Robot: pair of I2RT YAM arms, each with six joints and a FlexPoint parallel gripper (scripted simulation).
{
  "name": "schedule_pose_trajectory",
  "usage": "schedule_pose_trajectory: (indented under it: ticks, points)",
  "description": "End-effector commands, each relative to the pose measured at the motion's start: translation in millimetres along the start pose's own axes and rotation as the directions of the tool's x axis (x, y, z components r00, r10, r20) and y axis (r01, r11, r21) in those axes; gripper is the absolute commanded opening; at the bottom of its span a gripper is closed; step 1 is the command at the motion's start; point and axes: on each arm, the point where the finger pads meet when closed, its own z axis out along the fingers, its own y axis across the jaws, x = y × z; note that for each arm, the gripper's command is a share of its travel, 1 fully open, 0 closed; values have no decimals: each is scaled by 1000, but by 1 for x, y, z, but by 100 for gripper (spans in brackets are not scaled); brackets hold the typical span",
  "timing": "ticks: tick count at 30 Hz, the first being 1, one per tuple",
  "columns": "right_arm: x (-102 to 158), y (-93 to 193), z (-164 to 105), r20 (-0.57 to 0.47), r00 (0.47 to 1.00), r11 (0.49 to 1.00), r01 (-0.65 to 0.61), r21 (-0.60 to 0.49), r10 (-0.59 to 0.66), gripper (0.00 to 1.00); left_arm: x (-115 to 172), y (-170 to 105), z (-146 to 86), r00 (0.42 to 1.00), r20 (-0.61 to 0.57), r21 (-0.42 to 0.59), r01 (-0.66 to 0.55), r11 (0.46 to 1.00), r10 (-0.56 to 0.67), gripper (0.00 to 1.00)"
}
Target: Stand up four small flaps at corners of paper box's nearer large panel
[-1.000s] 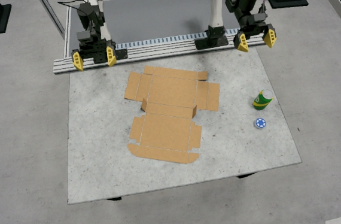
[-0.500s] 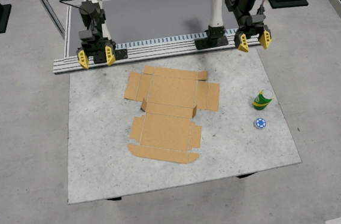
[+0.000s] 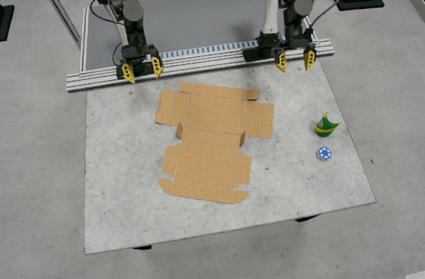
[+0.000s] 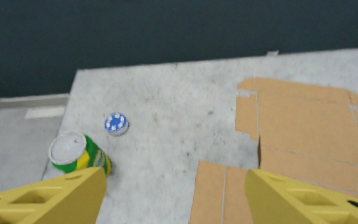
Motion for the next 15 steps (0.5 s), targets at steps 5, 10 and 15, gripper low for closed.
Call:
schedule_pose_trajectory:
  ticks: [5, 10, 15]
  points:
    - [71, 12, -4, -362, 922, 989, -102, 109, 135, 77, 60, -26, 7, 944, -326, 69, -17, 997, 39, 77]
    - [110, 26, -7, -528, 827, 979, -134, 152, 195, 77, 98, -46, 12, 862, -500, 128, -17, 992, 79, 77]
    - [136, 34, -9, -621, 750, 972, -145, 183, 229, 77, 123, -56, 16, 793, -600, 157, -14, 987, 107, 77]
